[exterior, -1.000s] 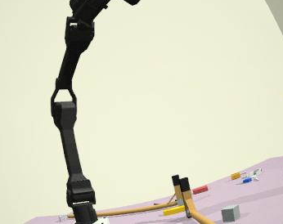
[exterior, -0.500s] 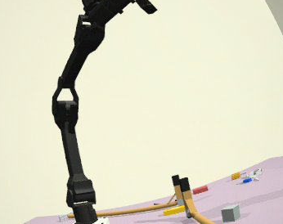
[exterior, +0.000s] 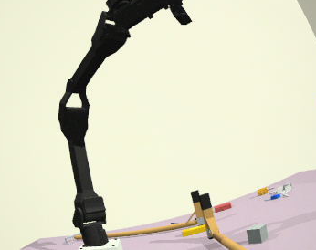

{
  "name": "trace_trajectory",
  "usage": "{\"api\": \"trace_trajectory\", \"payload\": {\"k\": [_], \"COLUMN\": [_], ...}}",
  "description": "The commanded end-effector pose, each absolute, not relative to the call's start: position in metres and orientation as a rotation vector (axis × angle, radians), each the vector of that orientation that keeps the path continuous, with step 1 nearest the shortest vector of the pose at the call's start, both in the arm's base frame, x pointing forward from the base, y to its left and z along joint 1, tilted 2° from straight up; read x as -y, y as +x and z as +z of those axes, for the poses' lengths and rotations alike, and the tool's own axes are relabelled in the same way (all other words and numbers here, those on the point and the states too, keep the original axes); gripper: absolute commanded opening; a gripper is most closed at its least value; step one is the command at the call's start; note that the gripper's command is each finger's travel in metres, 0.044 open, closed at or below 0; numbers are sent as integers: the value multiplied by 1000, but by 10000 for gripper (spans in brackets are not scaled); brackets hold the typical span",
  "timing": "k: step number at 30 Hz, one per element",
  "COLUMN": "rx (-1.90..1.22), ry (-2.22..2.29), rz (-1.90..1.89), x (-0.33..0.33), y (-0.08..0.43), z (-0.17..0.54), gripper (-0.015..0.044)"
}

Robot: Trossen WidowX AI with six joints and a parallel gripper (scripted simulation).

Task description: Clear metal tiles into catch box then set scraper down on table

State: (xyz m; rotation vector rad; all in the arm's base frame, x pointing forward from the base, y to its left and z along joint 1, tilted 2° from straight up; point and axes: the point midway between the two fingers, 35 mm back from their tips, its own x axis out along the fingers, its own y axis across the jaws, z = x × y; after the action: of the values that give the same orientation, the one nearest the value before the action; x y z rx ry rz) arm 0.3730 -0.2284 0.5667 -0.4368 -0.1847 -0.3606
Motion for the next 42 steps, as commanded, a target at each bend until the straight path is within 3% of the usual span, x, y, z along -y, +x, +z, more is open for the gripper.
{"api": "trace_trajectory", "payload": {"k": [1, 42], "rx": [147, -188], "ry": [-458, -820], "rz": [-345, -5], "x": [225, 120], "y": [384, 468], "z": [556, 452], "gripper": [0, 0]}}
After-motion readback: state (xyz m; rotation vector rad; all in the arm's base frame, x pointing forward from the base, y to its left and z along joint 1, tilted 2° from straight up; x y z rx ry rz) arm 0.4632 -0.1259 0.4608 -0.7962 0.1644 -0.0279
